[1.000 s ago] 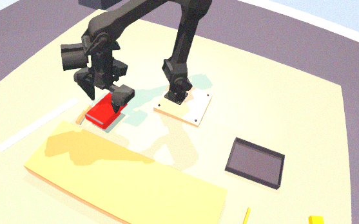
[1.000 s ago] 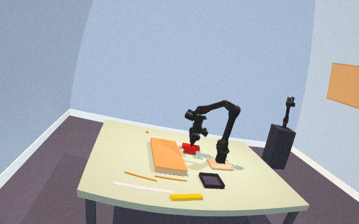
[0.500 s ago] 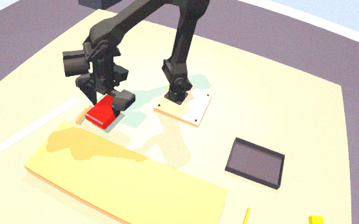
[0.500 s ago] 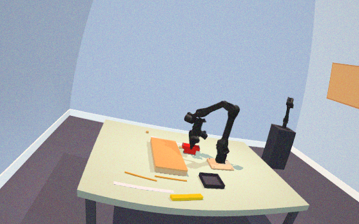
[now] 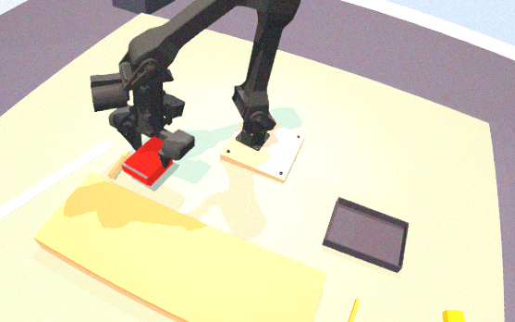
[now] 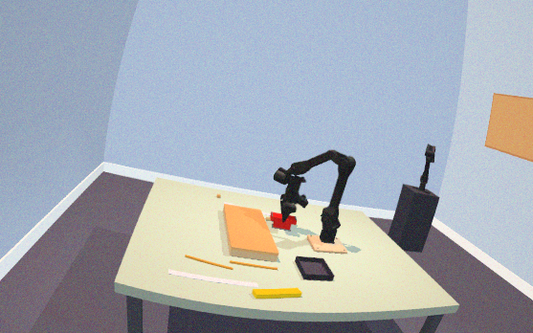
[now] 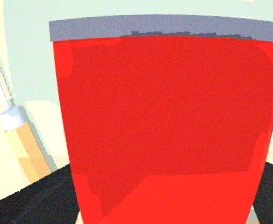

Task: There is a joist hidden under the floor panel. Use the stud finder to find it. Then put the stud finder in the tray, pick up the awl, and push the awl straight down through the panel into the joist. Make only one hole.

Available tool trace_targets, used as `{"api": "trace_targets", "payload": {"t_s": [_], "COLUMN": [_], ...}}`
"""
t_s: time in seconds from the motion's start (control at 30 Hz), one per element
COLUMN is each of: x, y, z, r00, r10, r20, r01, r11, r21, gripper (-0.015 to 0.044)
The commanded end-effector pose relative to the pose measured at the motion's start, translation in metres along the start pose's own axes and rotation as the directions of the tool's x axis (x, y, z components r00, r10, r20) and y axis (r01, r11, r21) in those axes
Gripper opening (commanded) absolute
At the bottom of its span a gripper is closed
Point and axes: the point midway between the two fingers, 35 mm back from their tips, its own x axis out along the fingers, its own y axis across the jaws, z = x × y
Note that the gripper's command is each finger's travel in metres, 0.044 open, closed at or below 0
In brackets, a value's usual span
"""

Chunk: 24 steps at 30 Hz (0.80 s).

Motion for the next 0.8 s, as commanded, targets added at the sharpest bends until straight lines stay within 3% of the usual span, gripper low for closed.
{"api": "trace_targets", "payload": {"t_s": [0.0, 0.27, 0.77], "x": [-0.001, -0.013, -0.033], "y": [0.0, 0.0, 0.0], "z": [0.0, -0.001, -0.002], "r00": [1.0, 1.0, 1.0], "r10": [-0.003, -0.003, -0.003], "r20": [0.004, 0.004, 0.004], "r01": [0.003, 0.003, 0.003], "r11": [1.0, 1.0, 1.0], "r21": [0.005, 0.005, 0.005], "gripper": [0.0196, 0.0, 0.0]}}
